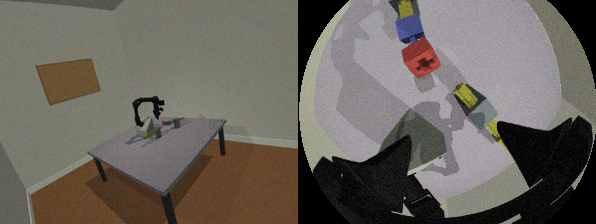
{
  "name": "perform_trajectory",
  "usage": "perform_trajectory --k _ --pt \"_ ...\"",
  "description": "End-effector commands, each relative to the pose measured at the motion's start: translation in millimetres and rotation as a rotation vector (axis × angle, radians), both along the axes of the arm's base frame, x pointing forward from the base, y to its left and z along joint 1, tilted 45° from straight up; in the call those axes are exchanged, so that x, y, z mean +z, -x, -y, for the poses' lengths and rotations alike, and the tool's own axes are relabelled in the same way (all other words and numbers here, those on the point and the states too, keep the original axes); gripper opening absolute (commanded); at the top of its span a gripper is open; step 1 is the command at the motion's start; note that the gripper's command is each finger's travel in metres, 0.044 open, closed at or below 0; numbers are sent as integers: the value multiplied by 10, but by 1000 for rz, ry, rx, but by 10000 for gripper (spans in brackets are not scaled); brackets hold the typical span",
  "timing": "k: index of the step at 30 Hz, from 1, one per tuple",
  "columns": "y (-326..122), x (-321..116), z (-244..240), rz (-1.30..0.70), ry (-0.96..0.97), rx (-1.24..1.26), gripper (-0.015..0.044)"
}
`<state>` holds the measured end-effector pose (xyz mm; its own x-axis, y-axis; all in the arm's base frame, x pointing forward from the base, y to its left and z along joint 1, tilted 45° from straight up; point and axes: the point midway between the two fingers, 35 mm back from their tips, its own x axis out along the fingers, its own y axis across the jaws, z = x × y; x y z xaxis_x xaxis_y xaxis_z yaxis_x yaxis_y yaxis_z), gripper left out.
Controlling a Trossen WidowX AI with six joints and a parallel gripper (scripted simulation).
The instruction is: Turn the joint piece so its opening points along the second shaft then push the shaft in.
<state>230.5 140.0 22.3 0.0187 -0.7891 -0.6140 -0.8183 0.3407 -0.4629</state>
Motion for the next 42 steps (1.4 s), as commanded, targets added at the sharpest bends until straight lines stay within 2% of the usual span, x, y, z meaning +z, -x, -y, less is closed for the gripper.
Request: perform_trajectory --k 1,9,16,31,42 --pt "-19 -21 2 -115 27 86 440" --pt "-22 -50 20 -292 62 205 440" --pt "-29 -78 43 -292 62 205 440" --pt "-78 -616 568 -291 65 205 440" --pt "-150 -758 407 -290 63 205 440"
